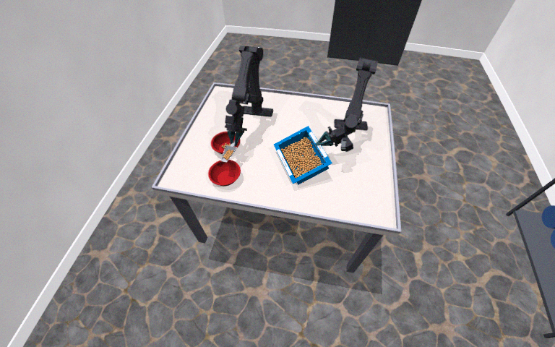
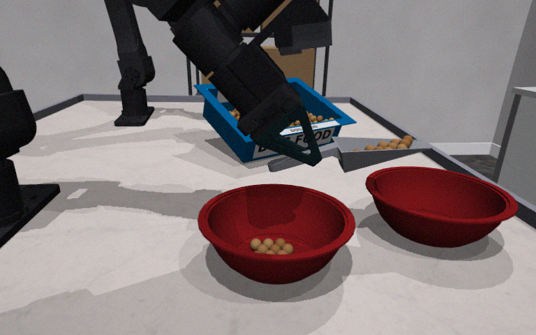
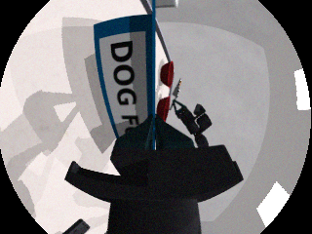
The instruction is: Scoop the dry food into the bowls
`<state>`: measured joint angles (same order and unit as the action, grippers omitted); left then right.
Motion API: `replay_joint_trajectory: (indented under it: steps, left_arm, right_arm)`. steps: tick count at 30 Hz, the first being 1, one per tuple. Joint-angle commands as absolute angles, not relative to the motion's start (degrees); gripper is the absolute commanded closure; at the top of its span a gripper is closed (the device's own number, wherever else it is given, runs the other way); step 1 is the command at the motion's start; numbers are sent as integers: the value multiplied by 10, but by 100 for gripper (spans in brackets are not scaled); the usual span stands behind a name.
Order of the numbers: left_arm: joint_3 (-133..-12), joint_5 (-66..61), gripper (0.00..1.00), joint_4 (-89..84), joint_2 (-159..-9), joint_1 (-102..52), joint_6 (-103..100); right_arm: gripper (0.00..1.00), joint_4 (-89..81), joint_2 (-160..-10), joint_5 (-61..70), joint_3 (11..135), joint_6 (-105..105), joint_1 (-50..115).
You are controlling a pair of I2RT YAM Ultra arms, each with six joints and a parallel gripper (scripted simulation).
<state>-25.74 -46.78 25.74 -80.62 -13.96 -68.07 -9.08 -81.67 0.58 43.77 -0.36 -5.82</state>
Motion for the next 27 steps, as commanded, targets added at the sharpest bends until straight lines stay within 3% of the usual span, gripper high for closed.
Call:
replay_joint_trajectory:
  steps: [1, 27]
  left_arm:
    - [-280, -480, 100, 286, -783, -139, -668]
    - [-280, -480, 100, 286, -783, -139, -668]
  right_arm:
    - [100, -76, -814, 1, 436, -1, -61]
    - [100, -262, -864, 1, 583, -1, -51]
